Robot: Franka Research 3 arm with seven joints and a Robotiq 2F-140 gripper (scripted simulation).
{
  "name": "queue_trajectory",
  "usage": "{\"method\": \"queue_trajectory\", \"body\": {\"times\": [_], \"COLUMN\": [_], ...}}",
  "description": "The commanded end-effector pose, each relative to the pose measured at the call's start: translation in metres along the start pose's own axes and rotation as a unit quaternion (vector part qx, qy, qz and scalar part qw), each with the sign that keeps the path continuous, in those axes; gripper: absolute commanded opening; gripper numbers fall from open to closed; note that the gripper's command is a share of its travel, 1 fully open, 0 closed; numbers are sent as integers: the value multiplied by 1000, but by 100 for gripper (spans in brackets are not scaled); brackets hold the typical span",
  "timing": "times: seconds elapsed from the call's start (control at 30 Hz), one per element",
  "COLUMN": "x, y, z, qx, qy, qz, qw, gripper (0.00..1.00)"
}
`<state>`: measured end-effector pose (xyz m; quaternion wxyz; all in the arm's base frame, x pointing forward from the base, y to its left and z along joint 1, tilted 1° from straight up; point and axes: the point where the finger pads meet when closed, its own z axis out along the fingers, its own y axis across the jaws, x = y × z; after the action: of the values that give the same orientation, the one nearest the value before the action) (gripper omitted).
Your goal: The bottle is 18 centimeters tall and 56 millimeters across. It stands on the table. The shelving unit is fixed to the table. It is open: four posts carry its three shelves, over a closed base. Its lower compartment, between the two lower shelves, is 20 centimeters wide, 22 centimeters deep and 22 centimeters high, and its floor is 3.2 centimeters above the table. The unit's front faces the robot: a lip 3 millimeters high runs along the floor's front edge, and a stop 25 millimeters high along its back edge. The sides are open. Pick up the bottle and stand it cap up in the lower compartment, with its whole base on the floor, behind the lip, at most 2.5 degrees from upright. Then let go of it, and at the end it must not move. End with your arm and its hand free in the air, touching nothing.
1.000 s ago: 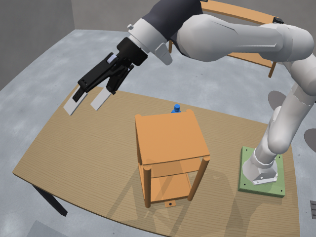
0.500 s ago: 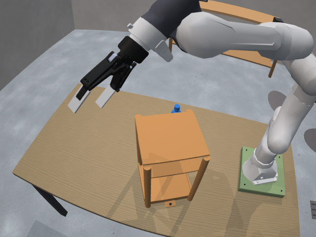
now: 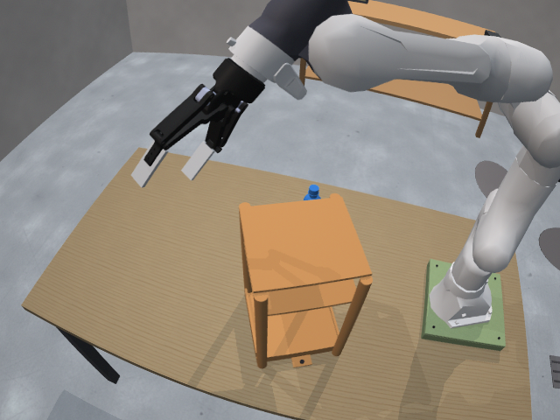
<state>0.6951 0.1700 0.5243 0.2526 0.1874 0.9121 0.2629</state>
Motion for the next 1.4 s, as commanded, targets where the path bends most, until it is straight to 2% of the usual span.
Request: {"method": "queue_trajectory", "body": {"times": [0.0,0.07,0.1,0.2,0.67,0.7,0.8,1.0,1.03,1.1,1.17,1.2,1.37], "x": [2,2,-11,-16,-16,-25,-28,-28,-34,-35,-35,-37,-37], "y": [1,1,-41,-60,-60,-101,-119,-119,-159,-171,-171,-196,-242], "z": [0,0,-10,-15,-15,-29,-35,-35,-51,-55,-55,-66,-89], "qx": [2,2,36,52,52,85,100,100,132,141,141,161,198], "qy": [3,3,8,11,11,16,18,18,23,24,24,27,31], "qz": [5,5,30,42,42,70,82,82,112,120,120,140,177], "qw": [1000,1000,999,998,998,994,991,991,985,982,982,977,963], "gripper": [100,100,100,100,100,100,100,100,100,100,100,100,100]}}
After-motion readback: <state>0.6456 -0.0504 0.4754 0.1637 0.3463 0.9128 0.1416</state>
